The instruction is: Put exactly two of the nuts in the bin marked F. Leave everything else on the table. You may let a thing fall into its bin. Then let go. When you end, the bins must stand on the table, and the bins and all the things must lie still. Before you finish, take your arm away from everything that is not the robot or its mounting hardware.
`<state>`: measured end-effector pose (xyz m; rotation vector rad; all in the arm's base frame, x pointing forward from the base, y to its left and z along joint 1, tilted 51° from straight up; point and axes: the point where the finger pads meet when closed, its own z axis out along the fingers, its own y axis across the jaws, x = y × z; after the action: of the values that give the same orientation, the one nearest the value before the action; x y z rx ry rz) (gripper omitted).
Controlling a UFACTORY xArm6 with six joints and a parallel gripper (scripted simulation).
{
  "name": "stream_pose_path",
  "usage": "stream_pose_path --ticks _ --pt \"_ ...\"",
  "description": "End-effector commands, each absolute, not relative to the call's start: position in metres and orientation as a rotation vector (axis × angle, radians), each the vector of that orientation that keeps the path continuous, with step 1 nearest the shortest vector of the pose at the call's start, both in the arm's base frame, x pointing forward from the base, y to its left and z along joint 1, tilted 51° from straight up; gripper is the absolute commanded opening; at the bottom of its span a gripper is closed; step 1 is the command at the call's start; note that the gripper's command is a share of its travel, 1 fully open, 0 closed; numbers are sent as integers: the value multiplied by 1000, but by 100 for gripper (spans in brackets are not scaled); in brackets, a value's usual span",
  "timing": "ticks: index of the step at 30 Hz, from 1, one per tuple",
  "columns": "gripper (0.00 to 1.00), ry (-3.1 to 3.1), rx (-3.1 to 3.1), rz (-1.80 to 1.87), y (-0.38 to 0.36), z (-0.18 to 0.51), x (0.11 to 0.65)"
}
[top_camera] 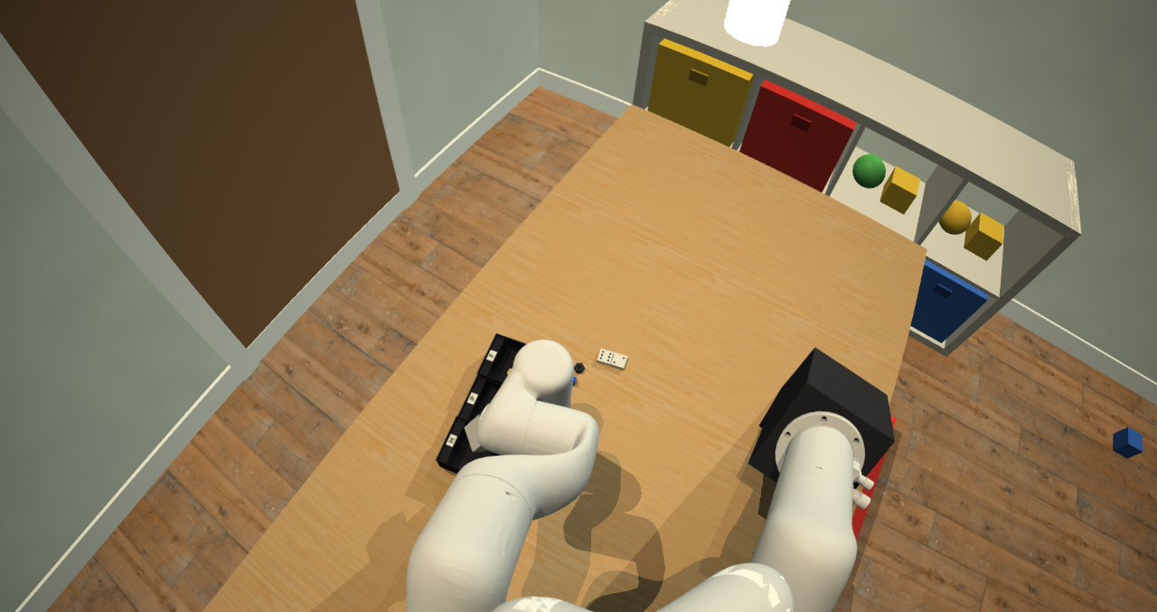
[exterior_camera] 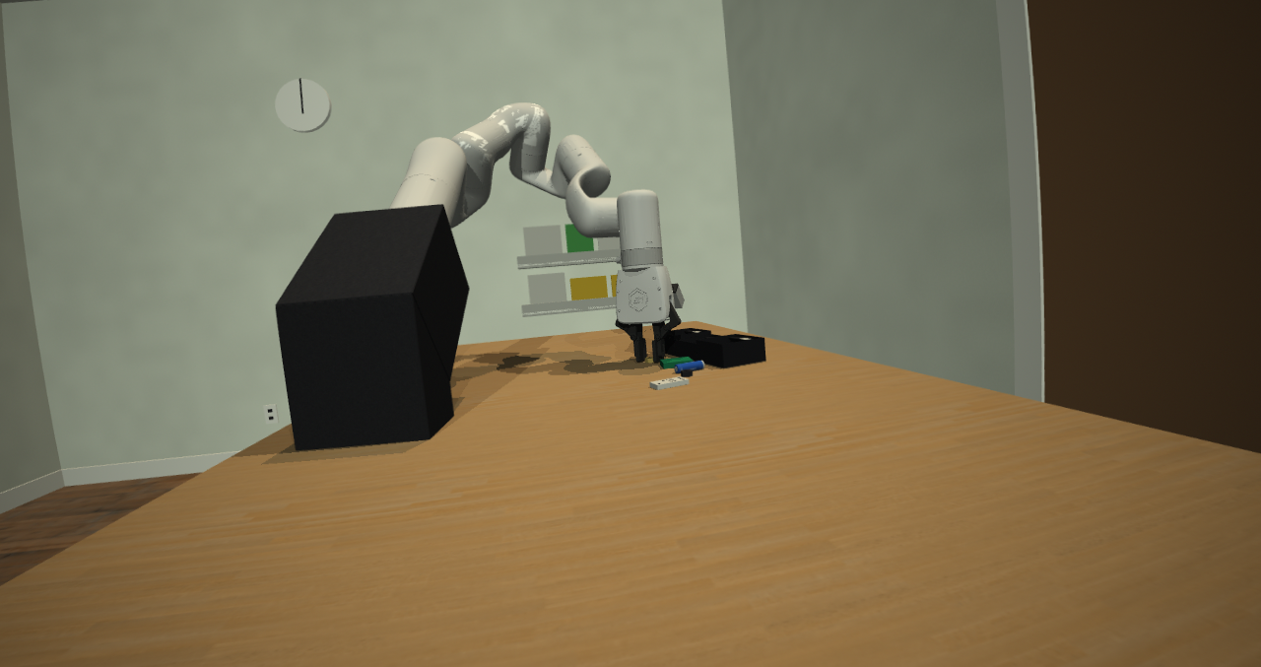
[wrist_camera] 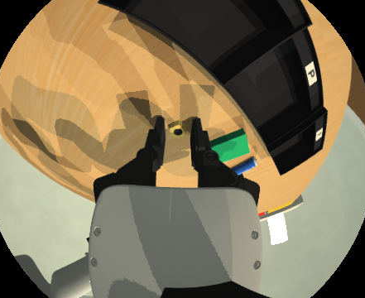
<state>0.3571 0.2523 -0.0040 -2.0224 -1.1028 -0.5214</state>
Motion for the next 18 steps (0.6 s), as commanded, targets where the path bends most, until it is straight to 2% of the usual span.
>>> stream_pose_path --ticks 1,5,6,18 --pt "30 -1102 -2023 -524 252 -4 358" --pt "30 -1102 -2023 -524 252 -4 358" --pt "0 -1102 -2023 -524 252 -4 358" --pt "0 -1102 -2023 -524 252 -4 358"
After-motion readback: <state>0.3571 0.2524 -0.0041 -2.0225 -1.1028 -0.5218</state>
